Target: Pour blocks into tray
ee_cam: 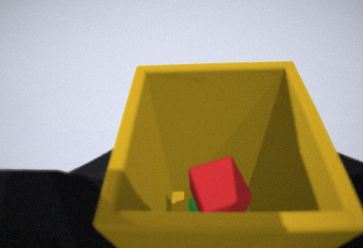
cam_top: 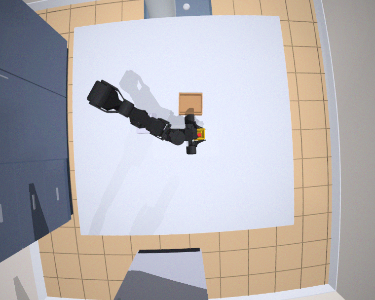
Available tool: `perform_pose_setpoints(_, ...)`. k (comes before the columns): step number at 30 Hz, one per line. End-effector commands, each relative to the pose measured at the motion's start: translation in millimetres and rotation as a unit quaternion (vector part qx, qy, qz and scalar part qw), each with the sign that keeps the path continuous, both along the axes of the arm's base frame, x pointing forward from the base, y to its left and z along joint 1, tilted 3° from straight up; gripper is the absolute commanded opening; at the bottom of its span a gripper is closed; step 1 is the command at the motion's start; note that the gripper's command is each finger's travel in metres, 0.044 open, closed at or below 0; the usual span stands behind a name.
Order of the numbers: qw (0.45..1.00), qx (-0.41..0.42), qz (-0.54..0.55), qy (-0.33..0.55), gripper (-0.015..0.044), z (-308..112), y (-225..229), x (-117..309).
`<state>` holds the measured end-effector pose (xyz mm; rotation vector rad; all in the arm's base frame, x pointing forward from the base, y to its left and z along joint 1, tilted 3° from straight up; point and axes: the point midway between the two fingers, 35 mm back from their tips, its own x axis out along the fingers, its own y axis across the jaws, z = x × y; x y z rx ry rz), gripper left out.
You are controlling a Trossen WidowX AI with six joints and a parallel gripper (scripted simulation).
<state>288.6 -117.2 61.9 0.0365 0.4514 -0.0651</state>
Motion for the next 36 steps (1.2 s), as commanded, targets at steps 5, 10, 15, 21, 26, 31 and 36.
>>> perform_pose_setpoints(5, 1.000, 0.000, 0.006, -0.003, 0.0000, 5.6, 6.9, 5.1)
perform_pose_setpoints(10, 1.000, 0.000, 0.021, -0.001, 0.0000, 7.6, 23.7, 11.2)
perform_pose_setpoints(15, 0.999, 0.001, 0.036, 0.000, 0.0000, 9.8, 40.9, 16.3)
perform_pose_setpoints(21, 0.999, 0.001, 0.054, 0.000, 0.0000, 12.5, 61.8, 20.9)
perform_pose_setpoints(26, 0.998, 0.002, 0.069, 0.000, 0.0000, 14.9, 79.4, 23.5)
perform_pose_setpoints(31, 0.996, 0.003, 0.084, 0.000, 0.0000, 17.4, 97.1, 25.0)
perform_pose_setpoints(36, 0.995, 0.004, 0.098, -0.001, 0.0000, 19.9, 114.8, 25.3)
